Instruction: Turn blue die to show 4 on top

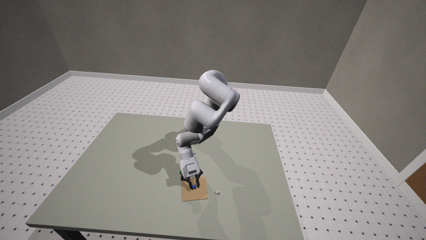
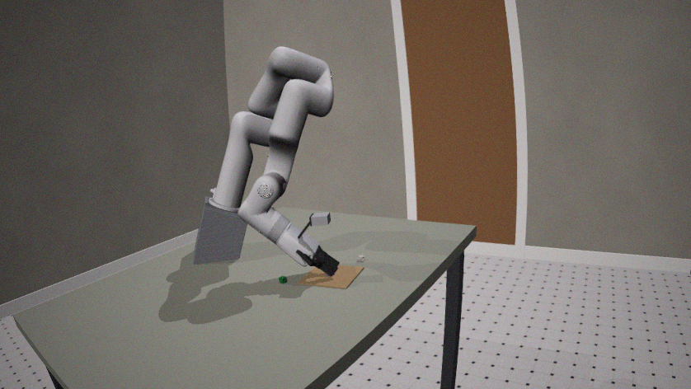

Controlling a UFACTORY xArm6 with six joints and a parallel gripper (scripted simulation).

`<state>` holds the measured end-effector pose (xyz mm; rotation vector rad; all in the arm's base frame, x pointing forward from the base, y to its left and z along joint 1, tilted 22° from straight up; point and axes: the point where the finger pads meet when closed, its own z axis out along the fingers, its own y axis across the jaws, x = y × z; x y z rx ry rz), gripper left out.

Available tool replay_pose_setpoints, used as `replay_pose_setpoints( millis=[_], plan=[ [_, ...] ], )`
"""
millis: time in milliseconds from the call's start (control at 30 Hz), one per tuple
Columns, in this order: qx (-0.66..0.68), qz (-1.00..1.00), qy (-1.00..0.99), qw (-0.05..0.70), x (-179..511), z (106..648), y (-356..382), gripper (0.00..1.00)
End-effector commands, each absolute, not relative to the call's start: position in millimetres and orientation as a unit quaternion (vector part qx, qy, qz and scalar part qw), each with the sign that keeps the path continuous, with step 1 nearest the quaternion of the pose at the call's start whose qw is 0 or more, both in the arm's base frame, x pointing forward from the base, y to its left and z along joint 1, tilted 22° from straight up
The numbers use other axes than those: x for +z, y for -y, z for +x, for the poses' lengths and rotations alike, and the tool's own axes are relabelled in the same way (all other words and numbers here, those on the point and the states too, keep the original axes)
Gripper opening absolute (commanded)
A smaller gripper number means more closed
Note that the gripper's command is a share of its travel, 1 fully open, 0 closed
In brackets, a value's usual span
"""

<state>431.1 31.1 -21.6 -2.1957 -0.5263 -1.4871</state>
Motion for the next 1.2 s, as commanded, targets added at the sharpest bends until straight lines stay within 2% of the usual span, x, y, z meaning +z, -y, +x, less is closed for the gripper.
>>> replay_pose_setpoints(
  millis=[0,233,867,1167],
  plan=[
    [-0.538,-0.792,0.190,0.217,-17,423,-24,0.31],
    [-0.538,-0.792,0.190,0.217,-9,403,-11,0.31],
    [-0.538,-0.792,0.190,0.217,3,394,-2,0.31],
    [-0.538,-0.792,0.190,0.217,39,385,9,0.31]
  ],
)
